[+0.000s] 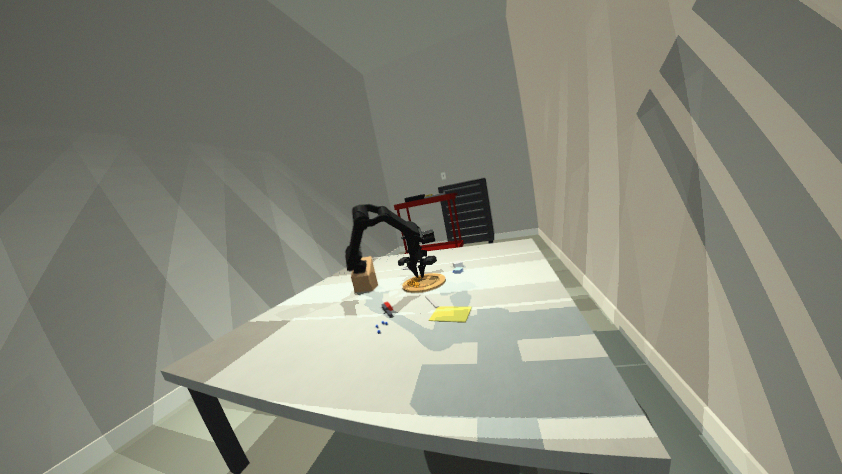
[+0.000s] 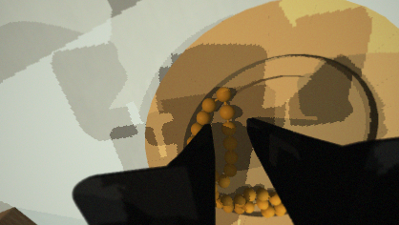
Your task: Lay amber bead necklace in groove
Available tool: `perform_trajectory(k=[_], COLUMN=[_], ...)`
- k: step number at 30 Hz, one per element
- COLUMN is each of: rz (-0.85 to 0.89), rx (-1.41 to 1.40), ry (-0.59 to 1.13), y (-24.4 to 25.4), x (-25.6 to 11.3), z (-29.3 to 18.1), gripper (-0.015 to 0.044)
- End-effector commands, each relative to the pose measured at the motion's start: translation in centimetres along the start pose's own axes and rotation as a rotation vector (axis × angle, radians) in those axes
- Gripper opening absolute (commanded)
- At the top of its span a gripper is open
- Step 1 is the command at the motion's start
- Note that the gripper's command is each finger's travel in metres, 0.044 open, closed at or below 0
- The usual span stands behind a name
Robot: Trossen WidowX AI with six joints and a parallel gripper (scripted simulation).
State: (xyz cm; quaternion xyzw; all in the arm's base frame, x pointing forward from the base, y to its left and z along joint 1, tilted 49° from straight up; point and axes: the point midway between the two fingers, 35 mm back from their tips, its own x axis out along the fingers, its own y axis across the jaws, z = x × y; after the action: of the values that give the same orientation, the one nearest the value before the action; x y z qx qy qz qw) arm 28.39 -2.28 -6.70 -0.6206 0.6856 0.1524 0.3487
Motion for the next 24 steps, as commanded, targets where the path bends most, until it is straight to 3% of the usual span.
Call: perform_trajectory(k=[1,5,24], rz=[0.0,0.0,0.0], rx=[0.0,0.0,0.0], ry=[0.0,0.0,0.0], y=[0.0,0.0,0.0], x=[0.0,0.0,0.0], z=[0.0,0.0,0.0], gripper=[0.0094,0.0,0.0])
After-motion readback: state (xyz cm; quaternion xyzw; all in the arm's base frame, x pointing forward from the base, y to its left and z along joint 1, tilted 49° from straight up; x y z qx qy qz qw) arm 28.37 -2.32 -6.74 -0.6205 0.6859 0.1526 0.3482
